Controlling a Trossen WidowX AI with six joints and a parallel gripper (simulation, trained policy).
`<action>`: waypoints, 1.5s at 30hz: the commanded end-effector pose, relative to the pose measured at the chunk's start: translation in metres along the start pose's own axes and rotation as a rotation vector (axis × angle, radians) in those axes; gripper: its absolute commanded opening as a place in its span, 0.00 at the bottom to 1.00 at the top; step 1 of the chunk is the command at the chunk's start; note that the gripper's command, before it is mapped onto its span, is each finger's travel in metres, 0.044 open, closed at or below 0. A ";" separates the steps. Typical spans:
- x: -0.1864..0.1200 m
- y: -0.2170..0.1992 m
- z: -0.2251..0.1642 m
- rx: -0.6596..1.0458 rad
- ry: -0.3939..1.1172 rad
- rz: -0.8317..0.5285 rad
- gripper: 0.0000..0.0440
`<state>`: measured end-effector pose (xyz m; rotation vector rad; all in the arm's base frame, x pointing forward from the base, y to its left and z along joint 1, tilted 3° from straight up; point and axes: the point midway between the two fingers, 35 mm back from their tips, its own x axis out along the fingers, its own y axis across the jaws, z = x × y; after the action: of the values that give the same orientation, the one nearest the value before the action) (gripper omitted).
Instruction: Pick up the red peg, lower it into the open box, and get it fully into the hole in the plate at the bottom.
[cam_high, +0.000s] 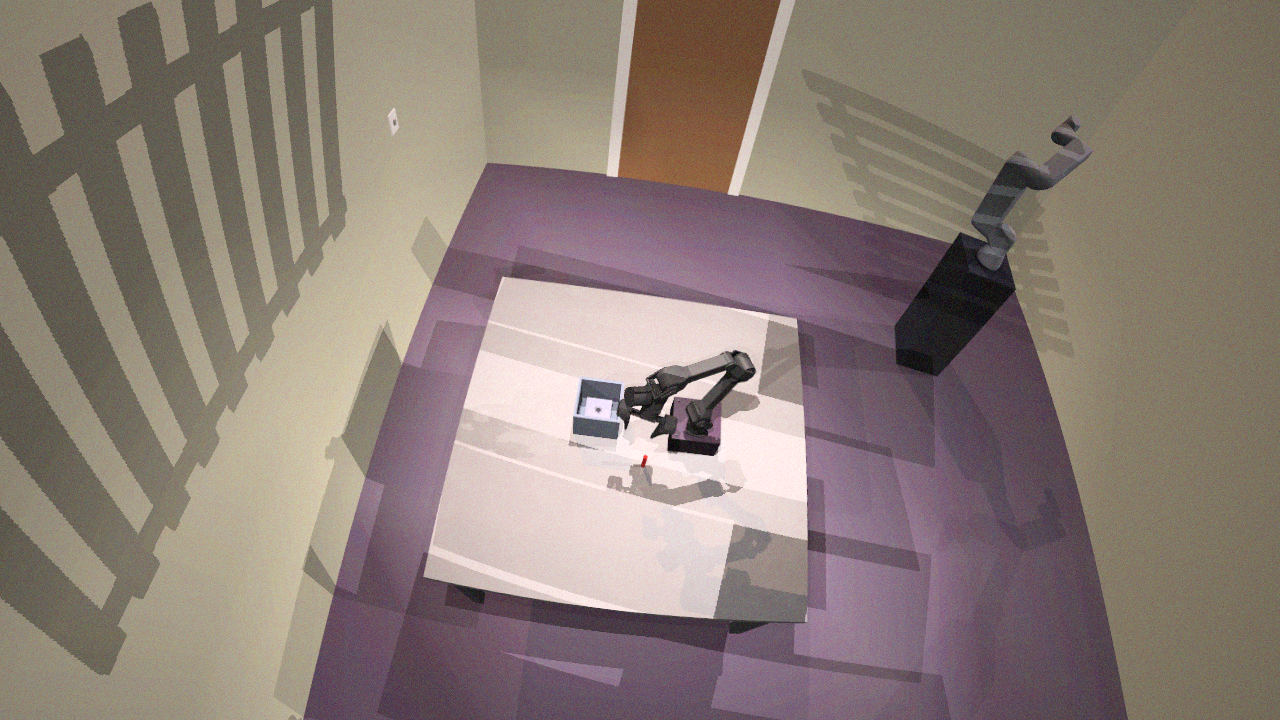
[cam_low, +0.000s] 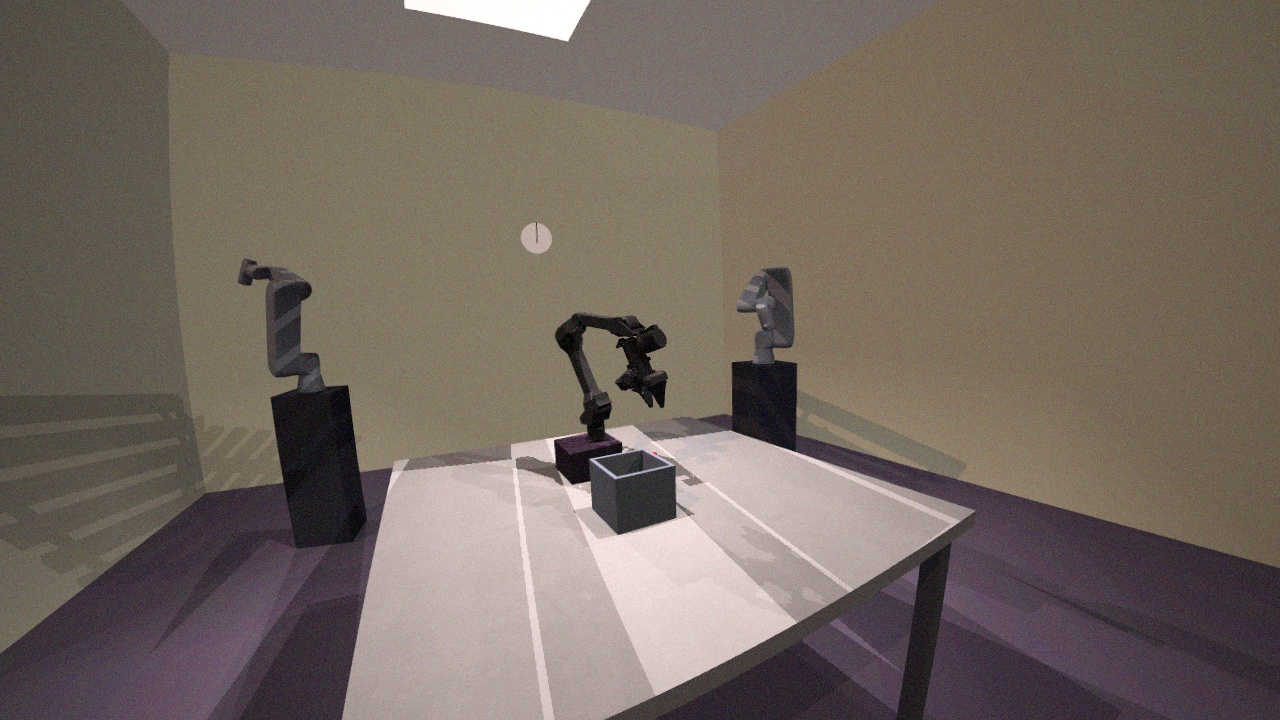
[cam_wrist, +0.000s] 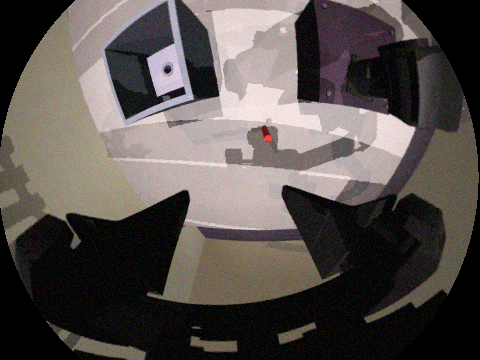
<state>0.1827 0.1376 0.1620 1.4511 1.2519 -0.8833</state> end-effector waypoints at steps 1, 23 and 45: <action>0.014 -0.016 -0.001 0.002 -0.021 -0.084 0.94; 0.073 -0.062 0.018 -0.132 -0.186 -0.356 0.97; 0.135 -0.083 0.043 -0.259 -0.307 -0.421 0.97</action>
<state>0.1342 0.1327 0.0165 0.8512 1.4055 -1.1272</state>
